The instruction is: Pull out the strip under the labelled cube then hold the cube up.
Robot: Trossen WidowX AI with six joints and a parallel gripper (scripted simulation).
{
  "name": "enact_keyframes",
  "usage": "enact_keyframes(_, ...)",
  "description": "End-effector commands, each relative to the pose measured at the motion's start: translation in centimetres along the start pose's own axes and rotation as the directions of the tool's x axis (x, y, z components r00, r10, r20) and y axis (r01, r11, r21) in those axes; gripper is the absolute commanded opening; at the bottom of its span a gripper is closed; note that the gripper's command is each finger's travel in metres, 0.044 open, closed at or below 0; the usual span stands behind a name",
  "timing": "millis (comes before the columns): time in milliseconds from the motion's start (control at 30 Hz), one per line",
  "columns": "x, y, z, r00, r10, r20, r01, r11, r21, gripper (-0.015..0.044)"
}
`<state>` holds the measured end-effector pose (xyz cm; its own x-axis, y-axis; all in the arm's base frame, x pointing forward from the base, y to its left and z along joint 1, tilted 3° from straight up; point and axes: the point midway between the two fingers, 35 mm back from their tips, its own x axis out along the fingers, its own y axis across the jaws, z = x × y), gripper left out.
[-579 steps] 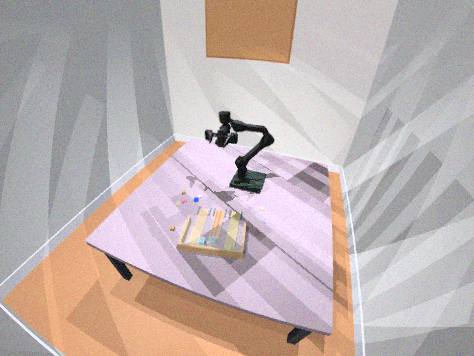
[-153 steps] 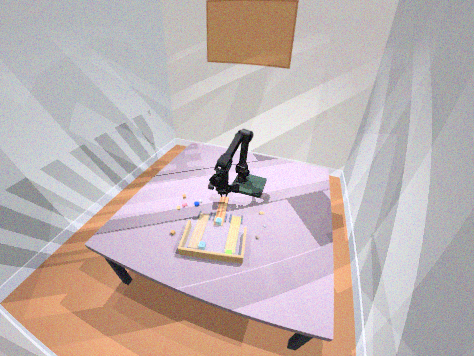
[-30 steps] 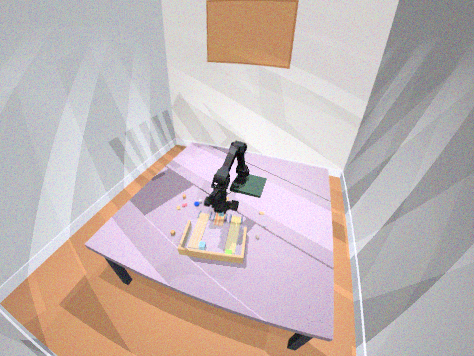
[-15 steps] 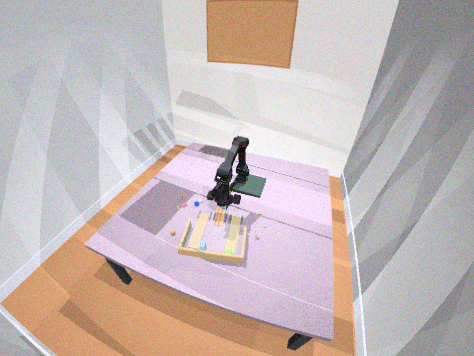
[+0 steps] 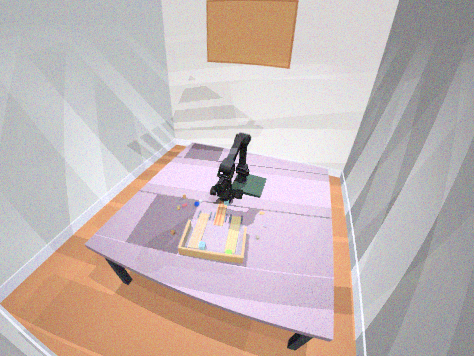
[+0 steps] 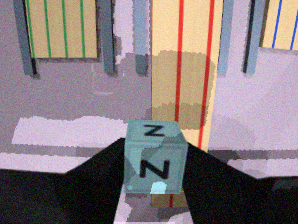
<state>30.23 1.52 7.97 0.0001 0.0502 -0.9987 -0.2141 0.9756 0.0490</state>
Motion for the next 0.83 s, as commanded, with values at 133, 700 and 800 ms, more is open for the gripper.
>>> enact_keyframes(133, -2.86, -0.06, 0.08, 1.000, -0.008, 0.016, 0.008, 1.000, -0.007, 0.0000)
enact_keyframes(700, -2.86, -0.06, 0.08, 1.000, -0.008, 0.016, 0.008, 1.000, -0.007, 0.0000)
enact_keyframes(800, -2.86, -0.06, 0.08, 1.000, -0.008, 0.016, 0.008, 1.000, -0.007, 0.0000)
